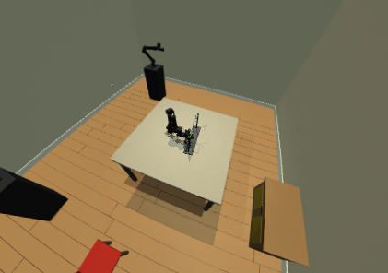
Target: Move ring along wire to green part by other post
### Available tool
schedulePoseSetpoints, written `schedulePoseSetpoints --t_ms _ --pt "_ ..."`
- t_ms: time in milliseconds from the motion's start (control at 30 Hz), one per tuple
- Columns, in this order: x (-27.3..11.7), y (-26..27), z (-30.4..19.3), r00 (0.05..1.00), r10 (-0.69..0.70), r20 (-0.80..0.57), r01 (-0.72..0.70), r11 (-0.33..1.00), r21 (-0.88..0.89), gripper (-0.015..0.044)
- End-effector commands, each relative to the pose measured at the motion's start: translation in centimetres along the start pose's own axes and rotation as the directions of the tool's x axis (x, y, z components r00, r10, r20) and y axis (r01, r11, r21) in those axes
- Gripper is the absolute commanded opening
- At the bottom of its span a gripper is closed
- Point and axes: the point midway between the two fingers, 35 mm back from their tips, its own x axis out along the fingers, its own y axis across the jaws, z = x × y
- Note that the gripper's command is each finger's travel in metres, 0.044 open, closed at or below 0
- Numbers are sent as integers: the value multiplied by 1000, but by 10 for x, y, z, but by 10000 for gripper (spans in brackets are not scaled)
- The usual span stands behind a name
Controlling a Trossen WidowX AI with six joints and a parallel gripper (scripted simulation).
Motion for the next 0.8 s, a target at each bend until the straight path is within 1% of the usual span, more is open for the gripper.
schedulePoseSetpoints --t_ms 0,367,767 --pt "-2 14 -2 1000 4 -4 -3 997 75 -150" --pt "-2 52 5 1000 24 -2 -22 956 293 -150" --pt "-15 76 16 993 81 -86 -35 899 436 -150"
